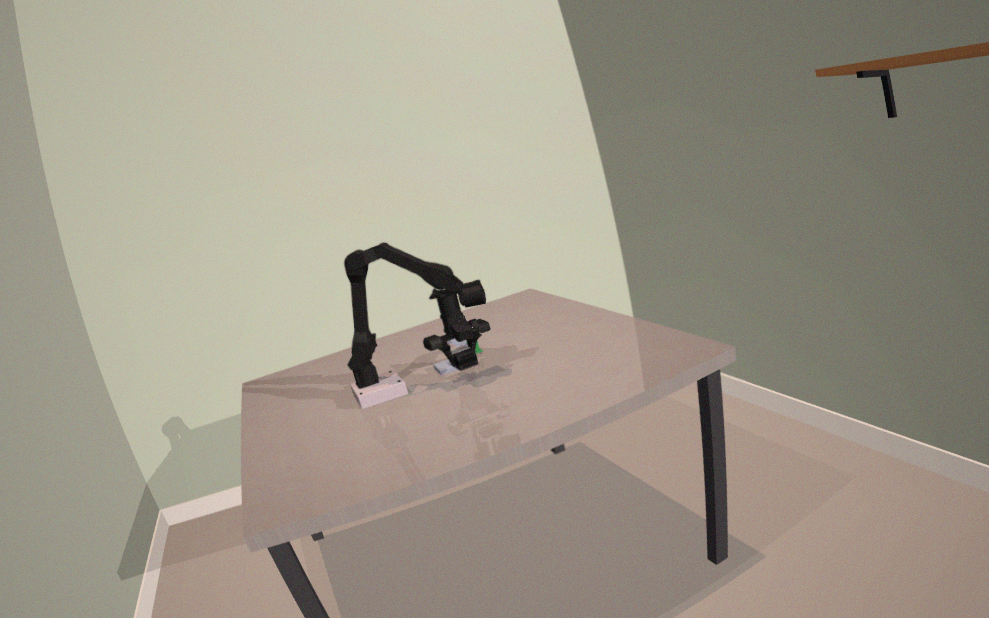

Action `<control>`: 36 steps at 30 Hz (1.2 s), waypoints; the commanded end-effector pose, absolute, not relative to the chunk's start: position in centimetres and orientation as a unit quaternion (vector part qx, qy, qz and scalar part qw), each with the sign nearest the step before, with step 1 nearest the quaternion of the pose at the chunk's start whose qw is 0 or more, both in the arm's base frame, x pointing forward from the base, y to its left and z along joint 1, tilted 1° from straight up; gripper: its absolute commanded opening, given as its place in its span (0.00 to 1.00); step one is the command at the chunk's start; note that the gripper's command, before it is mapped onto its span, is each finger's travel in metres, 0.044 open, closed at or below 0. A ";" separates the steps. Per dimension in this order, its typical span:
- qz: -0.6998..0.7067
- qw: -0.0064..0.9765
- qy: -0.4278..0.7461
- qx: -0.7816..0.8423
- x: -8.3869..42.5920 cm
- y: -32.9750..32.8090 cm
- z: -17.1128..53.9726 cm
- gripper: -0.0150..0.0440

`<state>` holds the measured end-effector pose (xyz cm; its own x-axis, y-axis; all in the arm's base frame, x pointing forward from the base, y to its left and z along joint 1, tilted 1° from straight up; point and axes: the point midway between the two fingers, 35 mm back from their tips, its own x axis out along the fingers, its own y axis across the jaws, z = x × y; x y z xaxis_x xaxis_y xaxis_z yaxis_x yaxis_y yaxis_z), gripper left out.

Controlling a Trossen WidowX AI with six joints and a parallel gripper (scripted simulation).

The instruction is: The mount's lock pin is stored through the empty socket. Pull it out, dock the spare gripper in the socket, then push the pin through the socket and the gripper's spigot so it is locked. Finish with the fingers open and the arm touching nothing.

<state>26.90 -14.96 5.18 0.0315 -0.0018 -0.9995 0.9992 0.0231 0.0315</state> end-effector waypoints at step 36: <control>-0.662 0.225 0.218 0.681 26.1 -14.3 5.5 0.25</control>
